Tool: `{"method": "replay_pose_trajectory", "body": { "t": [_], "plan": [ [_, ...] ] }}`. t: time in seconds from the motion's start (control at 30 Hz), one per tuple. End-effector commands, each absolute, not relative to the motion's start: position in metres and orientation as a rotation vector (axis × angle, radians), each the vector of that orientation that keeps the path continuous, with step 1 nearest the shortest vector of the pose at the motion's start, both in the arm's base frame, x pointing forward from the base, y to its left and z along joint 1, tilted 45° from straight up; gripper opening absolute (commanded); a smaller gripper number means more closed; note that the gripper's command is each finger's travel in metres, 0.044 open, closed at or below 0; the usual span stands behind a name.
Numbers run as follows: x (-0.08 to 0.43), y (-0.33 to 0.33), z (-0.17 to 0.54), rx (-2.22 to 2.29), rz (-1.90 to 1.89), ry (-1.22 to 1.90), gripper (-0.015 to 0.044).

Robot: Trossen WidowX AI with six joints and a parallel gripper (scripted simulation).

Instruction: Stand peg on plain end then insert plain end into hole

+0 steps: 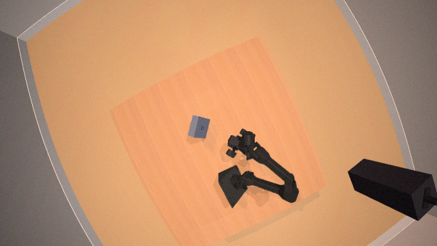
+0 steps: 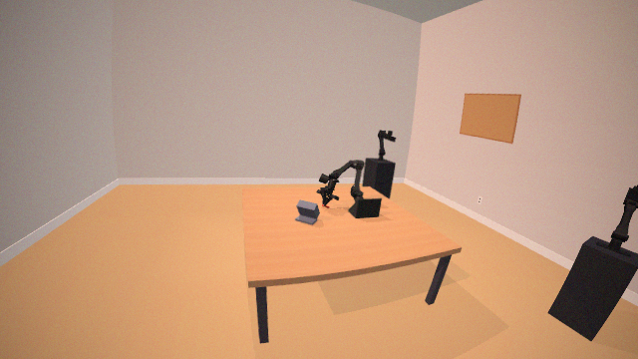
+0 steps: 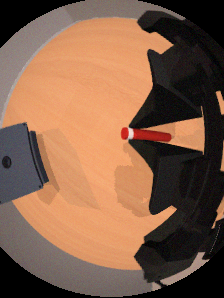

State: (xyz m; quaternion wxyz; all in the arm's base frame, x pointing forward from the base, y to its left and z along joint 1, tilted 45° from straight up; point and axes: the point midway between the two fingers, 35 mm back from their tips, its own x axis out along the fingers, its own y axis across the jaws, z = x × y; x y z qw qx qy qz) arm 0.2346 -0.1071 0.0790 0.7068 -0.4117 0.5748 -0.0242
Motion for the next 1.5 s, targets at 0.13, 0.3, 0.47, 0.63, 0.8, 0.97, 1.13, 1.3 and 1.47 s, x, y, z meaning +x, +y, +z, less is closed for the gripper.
{"method": "replay_pose_trajectory", "body": {
  "t": [0.13, 0.3, 0.47, 0.63, 0.8, 0.97, 1.13, 1.3, 1.47],
  "plan": [
    [0.231, -0.105, 0.084, -0.912, -0.017, 1.201, 0.0049],
    [0.228, -0.105, 0.086, -0.909, 0.003, 1.16, 0.0049],
    [0.226, -0.105, 0.089, -0.905, 0.022, 1.12, 0.0049],
    [0.223, -0.105, 0.091, -0.901, 0.042, 1.08, 0.0049],
    [0.22, -0.104, 0.093, -0.897, 0.061, 1.04, 0.0049],
    [0.217, -0.105, 0.095, -0.893, 0.08, 0.999, 0.0049],
    [0.215, -0.105, 0.097, -0.889, 0.099, 0.959, 0.0049],
    [0.212, -0.105, 0.098, -0.884, 0.118, 0.919, 0.0049],
    [0.209, -0.105, 0.1, -0.879, 0.137, 0.879, 0.0049]
  ]
}}
